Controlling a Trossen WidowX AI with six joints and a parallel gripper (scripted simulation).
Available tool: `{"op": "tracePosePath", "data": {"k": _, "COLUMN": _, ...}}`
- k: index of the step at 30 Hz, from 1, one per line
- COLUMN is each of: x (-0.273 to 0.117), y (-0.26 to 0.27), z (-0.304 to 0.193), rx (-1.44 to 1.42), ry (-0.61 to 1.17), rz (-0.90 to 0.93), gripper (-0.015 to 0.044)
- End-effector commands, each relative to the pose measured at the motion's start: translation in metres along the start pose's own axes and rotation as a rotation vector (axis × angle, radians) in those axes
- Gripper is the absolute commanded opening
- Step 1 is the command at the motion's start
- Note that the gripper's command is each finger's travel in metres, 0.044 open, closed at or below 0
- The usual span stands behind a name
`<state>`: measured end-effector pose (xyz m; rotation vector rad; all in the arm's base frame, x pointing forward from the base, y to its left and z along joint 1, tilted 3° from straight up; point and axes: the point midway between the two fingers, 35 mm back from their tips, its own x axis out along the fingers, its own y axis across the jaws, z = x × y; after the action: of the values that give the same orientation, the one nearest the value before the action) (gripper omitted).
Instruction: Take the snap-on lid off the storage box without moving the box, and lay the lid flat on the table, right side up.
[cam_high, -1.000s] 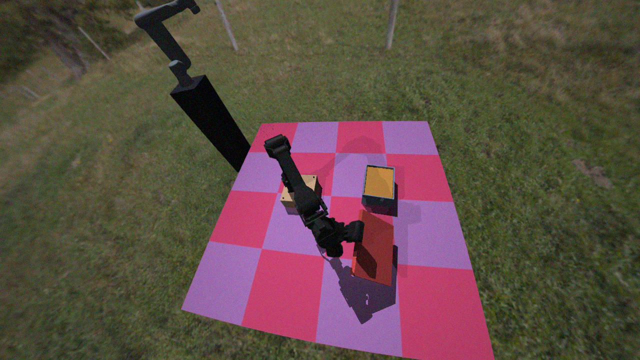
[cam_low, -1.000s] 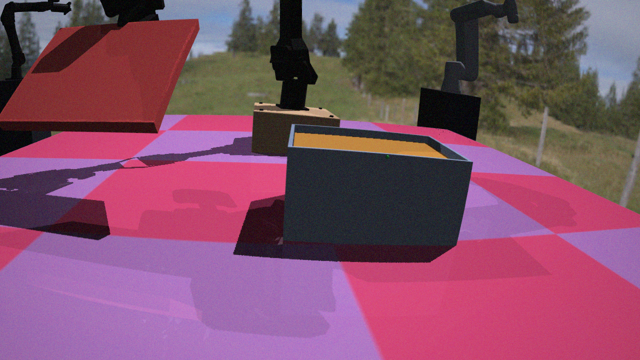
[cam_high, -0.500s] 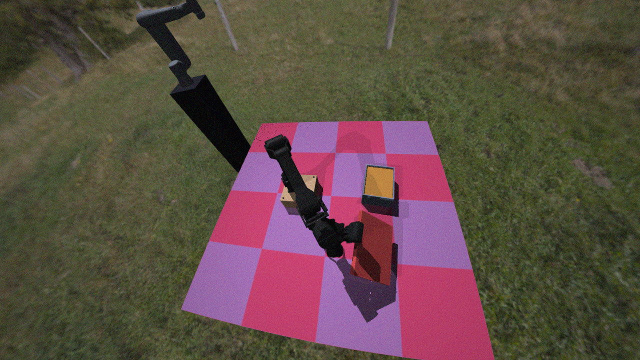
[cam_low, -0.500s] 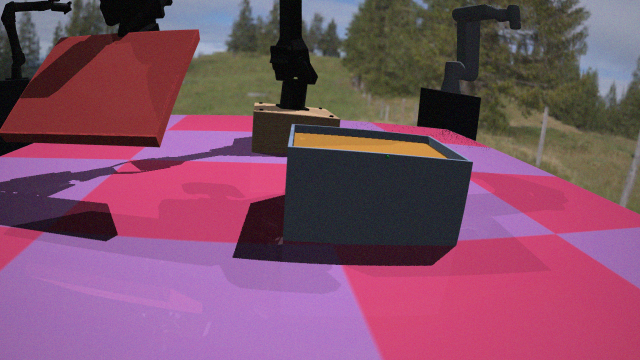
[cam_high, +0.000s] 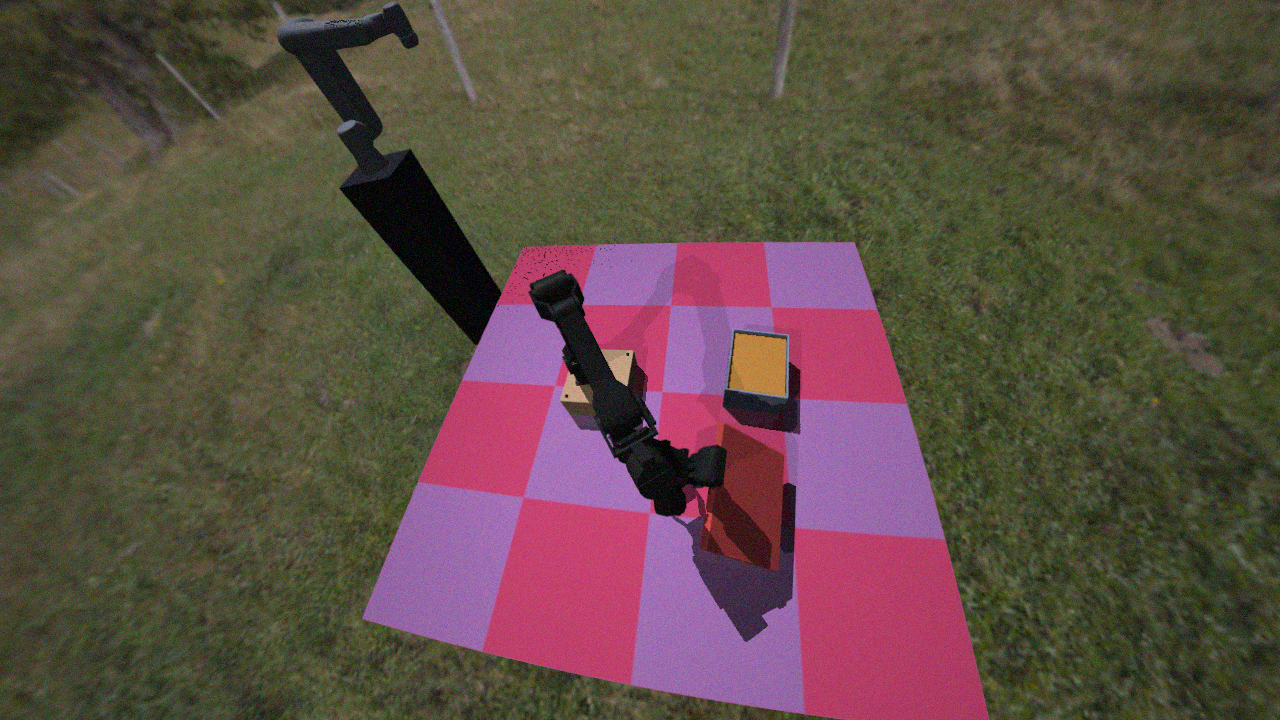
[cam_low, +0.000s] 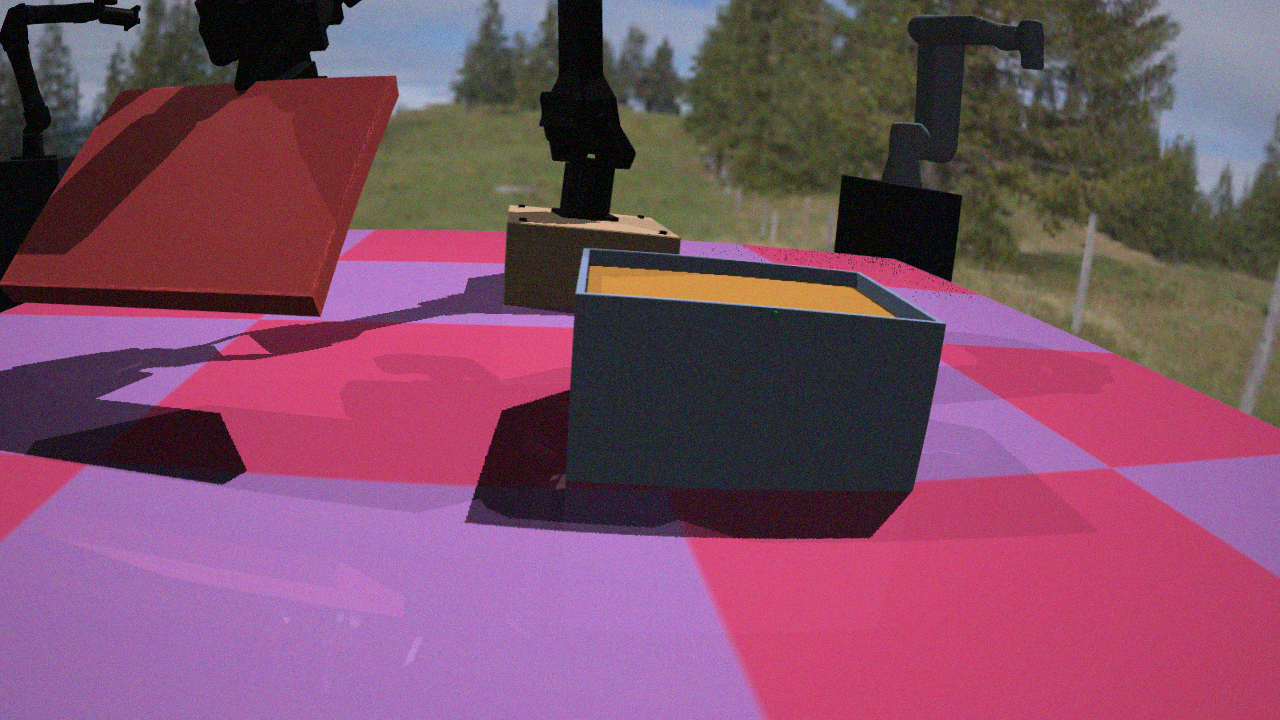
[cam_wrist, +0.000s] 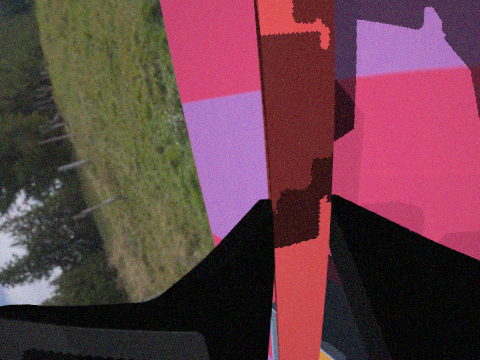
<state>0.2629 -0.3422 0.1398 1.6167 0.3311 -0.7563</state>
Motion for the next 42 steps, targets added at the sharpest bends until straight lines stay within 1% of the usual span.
{"op": "tracePosePath", "data": {"k": 1, "x": 0.002, "y": -0.001, "z": 0.0, "rx": -0.004, "ry": 0.0, "rz": 0.008, "gripper": 0.0}}
{"op": "tracePosePath", "data": {"k": 42, "x": 0.023, "y": -0.026, "z": 0.0, "rx": -0.003, "ry": 0.0, "rz": 0.008, "gripper": 0.0}}
